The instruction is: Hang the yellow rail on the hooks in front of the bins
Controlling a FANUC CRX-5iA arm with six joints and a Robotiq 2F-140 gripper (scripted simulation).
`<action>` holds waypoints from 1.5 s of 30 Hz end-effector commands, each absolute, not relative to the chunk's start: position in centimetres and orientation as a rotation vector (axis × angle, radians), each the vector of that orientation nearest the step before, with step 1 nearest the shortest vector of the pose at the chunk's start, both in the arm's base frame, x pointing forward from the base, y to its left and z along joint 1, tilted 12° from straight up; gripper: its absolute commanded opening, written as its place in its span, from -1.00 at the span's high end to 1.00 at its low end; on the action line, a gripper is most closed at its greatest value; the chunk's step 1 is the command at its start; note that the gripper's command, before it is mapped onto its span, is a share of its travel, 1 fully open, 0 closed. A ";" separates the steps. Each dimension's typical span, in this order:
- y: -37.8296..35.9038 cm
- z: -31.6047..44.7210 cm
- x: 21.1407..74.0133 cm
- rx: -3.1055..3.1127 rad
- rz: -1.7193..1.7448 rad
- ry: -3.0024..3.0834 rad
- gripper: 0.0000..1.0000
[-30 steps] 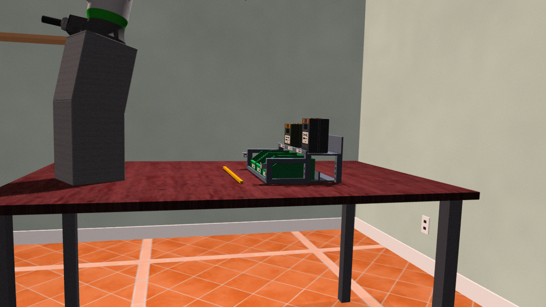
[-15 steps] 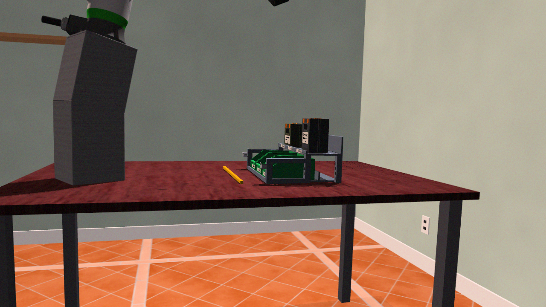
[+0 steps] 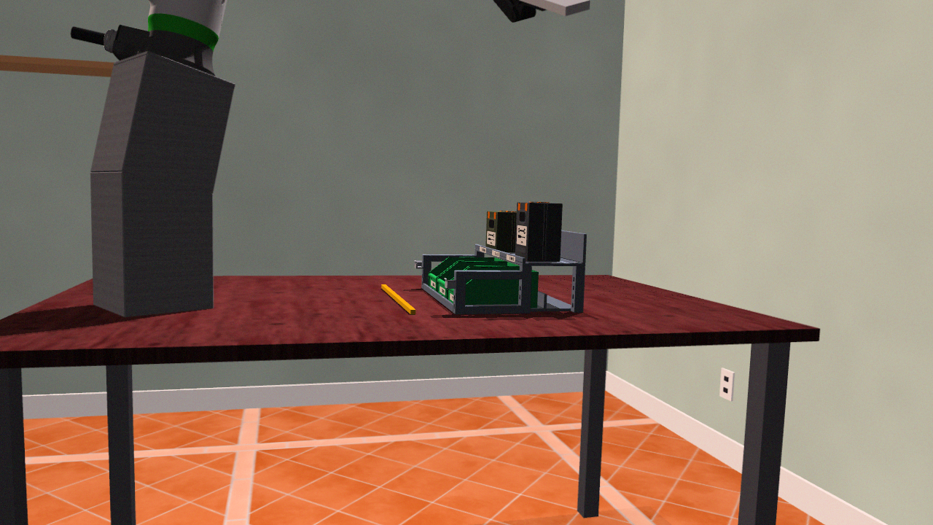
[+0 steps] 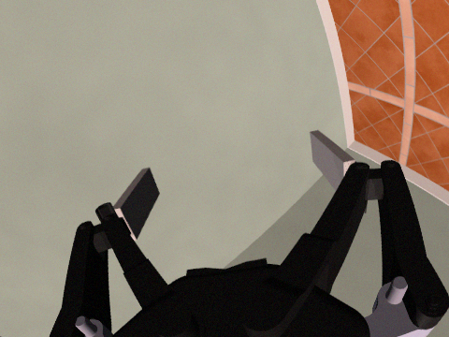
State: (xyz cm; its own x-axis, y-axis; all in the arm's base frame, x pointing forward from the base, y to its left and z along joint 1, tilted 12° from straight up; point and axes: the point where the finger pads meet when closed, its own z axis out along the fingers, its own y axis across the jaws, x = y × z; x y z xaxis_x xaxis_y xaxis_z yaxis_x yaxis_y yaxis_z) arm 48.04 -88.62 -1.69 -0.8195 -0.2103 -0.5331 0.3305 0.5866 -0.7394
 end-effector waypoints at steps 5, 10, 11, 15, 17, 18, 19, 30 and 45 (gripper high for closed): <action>-83.3 0.3 55.5 -0.159 -1.138 2.243 -1.00; -83.3 0.3 55.5 -0.159 -1.138 2.243 -1.00; -83.3 0.3 55.5 -0.159 -1.138 2.243 -1.00; -83.3 0.3 55.5 -0.159 -1.138 2.243 -1.00; -82.1 0.7 56.9 -0.211 -1.124 2.244 -1.00; -80.9 1.0 58.2 -0.262 -1.111 2.243 -1.00; -79.7 1.4 59.5 -0.313 -1.097 2.241 -1.00; -77.1 2.1 62.0 -0.415 -1.071 2.235 -1.00; -70.4 3.9 67.4 -0.670 -1.005 2.205 -1.00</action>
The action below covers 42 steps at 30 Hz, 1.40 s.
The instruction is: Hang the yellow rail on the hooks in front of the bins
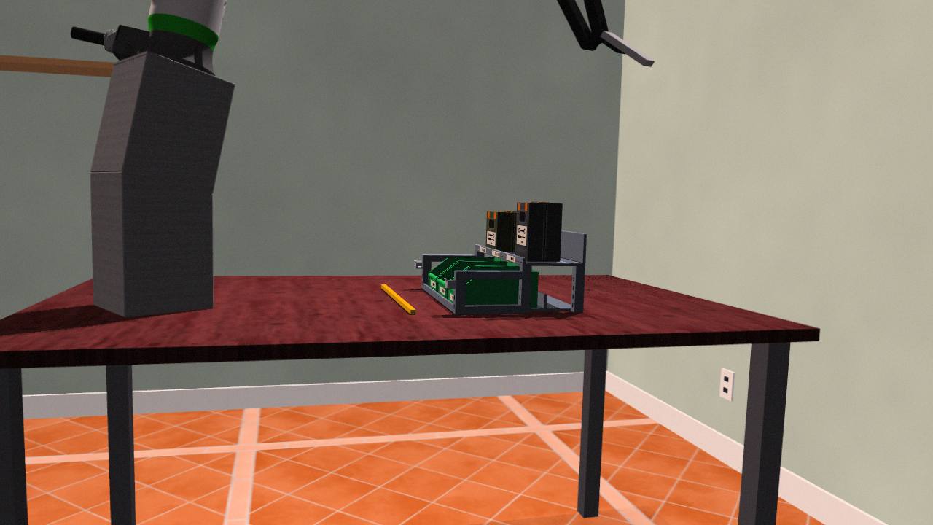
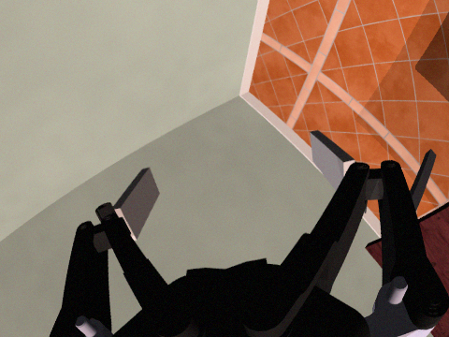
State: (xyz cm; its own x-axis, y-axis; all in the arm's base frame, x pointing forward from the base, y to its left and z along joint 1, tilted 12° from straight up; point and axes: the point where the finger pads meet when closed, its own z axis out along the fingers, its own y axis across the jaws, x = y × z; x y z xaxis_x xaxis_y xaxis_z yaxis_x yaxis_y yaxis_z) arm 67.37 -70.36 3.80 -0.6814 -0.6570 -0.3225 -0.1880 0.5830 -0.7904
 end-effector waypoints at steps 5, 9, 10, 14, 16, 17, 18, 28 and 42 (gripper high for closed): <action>-70.4 3.9 67.4 -0.670 -1.005 2.205 -1.00; -64.6 5.2 70.9 -0.871 -0.952 2.165 -1.00; -63.2 5.5 71.7 -0.921 -0.939 2.152 -1.00; -63.2 5.5 71.7 -0.921 -0.939 2.152 -1.00; -63.2 5.5 71.7 -0.921 -0.939 2.152 -1.00; -63.2 5.5 71.7 -0.921 -0.939 2.152 -1.00; -63.2 5.5 71.7 -0.921 -0.939 2.152 -1.00; -55.8 7.0 74.9 -1.168 -0.873 2.078 -1.00; -51.3 7.9 76.2 -1.313 -0.833 2.023 -1.00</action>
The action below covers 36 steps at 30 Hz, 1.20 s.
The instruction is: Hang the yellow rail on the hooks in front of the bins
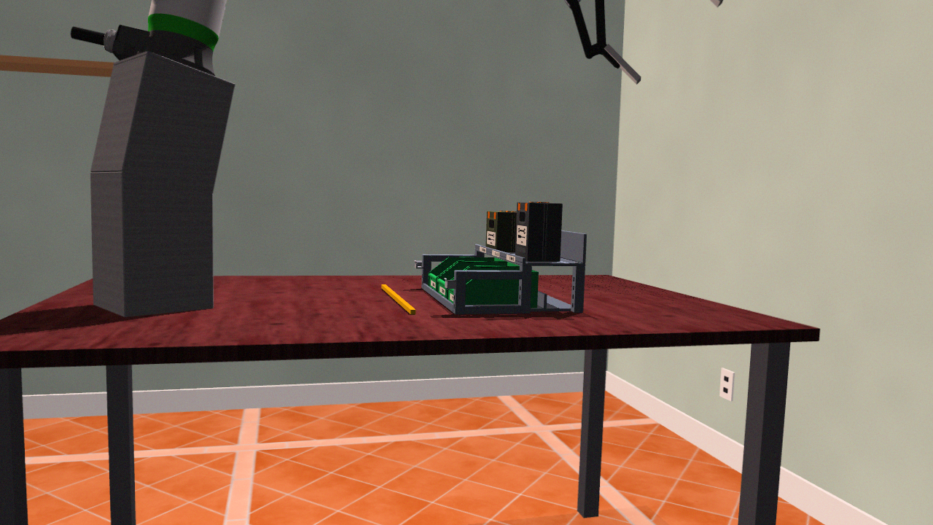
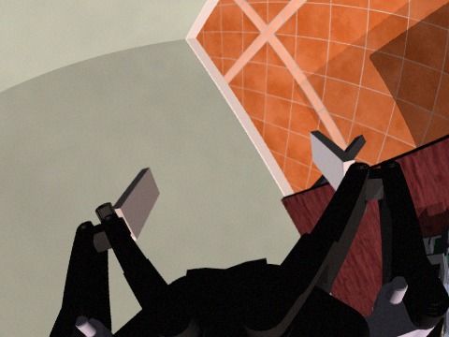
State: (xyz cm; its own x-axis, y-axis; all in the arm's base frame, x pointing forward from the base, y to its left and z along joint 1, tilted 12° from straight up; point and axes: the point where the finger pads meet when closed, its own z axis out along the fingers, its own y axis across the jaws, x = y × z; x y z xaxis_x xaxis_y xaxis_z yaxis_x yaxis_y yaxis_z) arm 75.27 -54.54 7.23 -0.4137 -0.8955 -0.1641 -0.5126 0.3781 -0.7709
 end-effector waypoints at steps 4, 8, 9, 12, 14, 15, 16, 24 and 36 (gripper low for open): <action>-48.3 8.5 76.9 -1.408 -0.807 1.983 -1.00; -48.3 8.5 76.9 -1.408 -0.807 1.983 -1.00; -48.3 8.5 76.9 -1.408 -0.807 1.983 -1.00; -48.3 8.5 76.9 -1.408 -0.807 1.983 -1.00; -48.3 8.5 76.9 -1.408 -0.807 1.983 -1.00; -46.8 8.8 77.2 -1.455 -0.794 1.961 -1.00; -45.4 9.1 77.4 -1.502 -0.780 1.938 -1.00; -41.0 9.9 77.8 -1.640 -0.740 1.866 -1.00; -33.9 11.4 77.7 -1.863 -0.672 1.730 -1.00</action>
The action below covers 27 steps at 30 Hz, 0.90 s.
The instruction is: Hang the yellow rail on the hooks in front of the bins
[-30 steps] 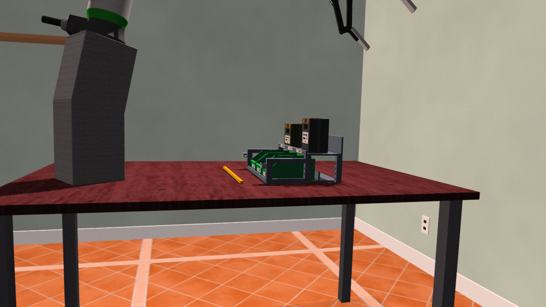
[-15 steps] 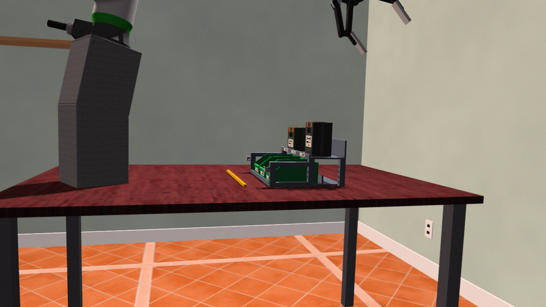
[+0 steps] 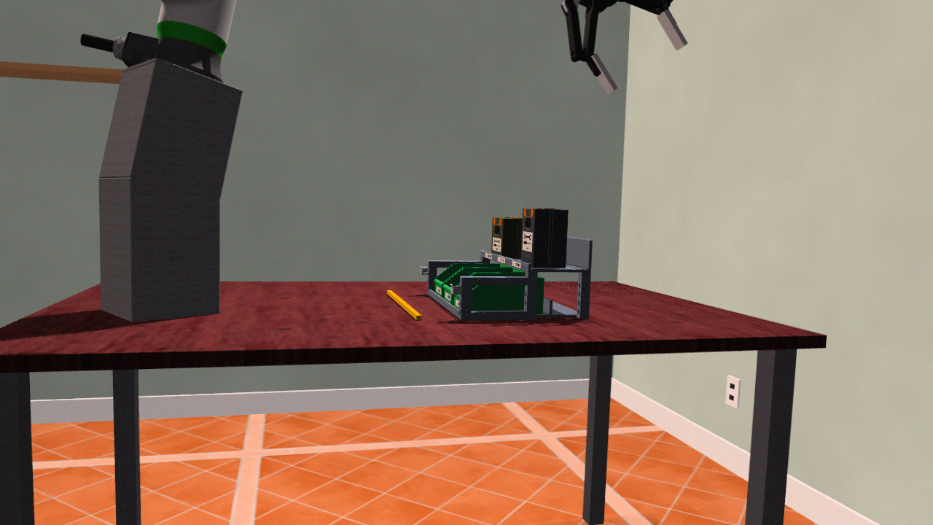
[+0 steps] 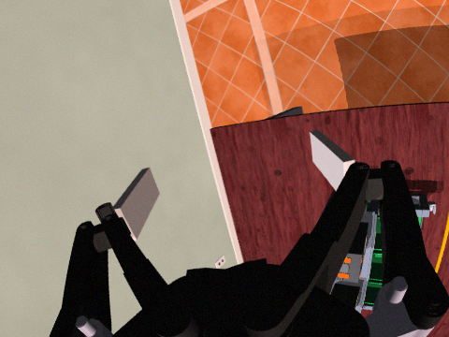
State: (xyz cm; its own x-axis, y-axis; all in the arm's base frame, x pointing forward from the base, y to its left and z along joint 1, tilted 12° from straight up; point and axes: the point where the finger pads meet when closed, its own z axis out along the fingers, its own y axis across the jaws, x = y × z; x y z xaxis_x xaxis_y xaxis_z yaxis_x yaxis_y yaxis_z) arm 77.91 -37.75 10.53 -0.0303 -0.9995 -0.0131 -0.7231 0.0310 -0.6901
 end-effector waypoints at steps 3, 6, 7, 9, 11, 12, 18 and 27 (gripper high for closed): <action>-33.9 11.4 77.7 -1.863 -0.672 1.730 -1.00; -33.9 11.4 77.7 -1.863 -0.672 1.730 -1.00; -33.9 11.4 77.7 -1.863 -0.672 1.730 -1.00; -33.9 11.4 77.7 -1.863 -0.672 1.730 -1.00; -33.9 11.4 77.7 -1.863 -0.672 1.730 -1.00; -33.9 11.4 77.7 -1.863 -0.672 1.730 -1.00; -27.3 12.8 76.7 -2.075 -0.602 1.575 -1.00; -27.3 12.8 76.7 -2.075 -0.602 1.575 -1.00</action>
State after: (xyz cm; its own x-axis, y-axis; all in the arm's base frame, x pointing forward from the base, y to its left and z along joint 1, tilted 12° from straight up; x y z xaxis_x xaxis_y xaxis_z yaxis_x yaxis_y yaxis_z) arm 76.67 -27.27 12.79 0.2473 -0.9668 0.0646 -0.7639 -0.2355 -0.6008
